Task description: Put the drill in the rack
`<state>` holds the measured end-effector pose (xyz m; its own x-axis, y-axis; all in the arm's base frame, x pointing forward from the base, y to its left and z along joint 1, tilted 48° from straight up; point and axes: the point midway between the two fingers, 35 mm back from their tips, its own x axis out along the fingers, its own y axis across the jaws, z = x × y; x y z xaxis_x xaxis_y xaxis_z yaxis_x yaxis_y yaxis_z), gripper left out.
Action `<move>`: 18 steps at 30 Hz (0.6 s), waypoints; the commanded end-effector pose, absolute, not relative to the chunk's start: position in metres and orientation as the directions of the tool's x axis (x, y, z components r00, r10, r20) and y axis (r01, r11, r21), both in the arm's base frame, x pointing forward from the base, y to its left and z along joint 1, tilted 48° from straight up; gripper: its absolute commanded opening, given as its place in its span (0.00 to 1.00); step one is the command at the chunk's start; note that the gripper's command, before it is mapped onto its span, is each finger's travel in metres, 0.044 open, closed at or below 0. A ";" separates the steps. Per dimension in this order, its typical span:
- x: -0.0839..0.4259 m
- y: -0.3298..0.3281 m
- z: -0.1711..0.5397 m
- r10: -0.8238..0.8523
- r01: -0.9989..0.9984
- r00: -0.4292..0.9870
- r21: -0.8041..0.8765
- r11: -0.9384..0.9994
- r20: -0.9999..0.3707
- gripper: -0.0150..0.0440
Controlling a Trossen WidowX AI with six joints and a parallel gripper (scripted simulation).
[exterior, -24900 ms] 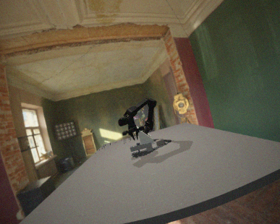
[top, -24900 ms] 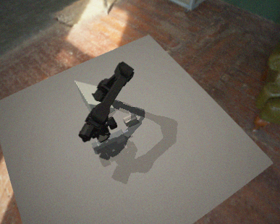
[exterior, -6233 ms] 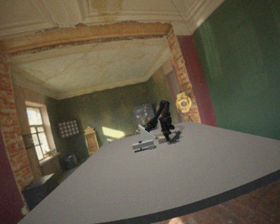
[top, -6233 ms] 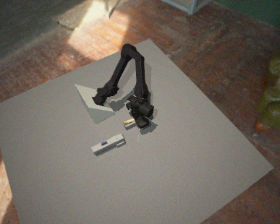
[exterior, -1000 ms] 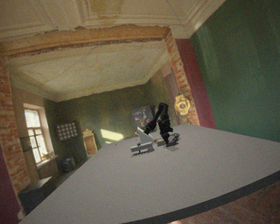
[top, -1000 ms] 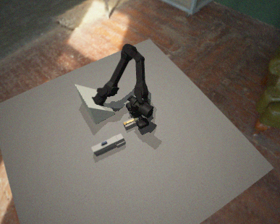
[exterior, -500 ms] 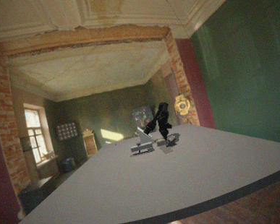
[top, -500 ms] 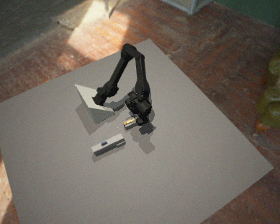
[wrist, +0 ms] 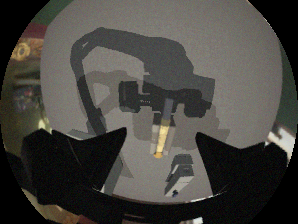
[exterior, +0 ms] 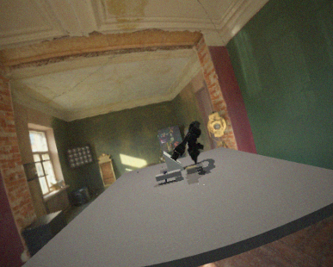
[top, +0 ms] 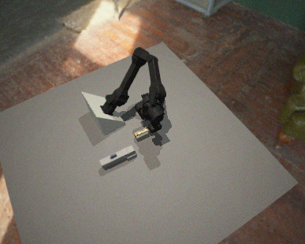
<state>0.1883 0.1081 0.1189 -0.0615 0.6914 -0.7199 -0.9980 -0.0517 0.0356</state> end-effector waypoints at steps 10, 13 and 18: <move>0.134 0.021 0.105 -0.354 -0.641 0.150 0.182 -0.746 -0.923 1.00; 0.145 0.002 0.130 -0.511 -0.504 0.375 0.293 -0.812 -0.773 1.00; 0.155 -0.004 0.164 -0.545 -0.349 0.633 0.425 -0.835 -0.550 1.00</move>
<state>0.1334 0.0397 0.0982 0.0366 -0.1998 -0.9792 -0.7311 -0.6733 0.1101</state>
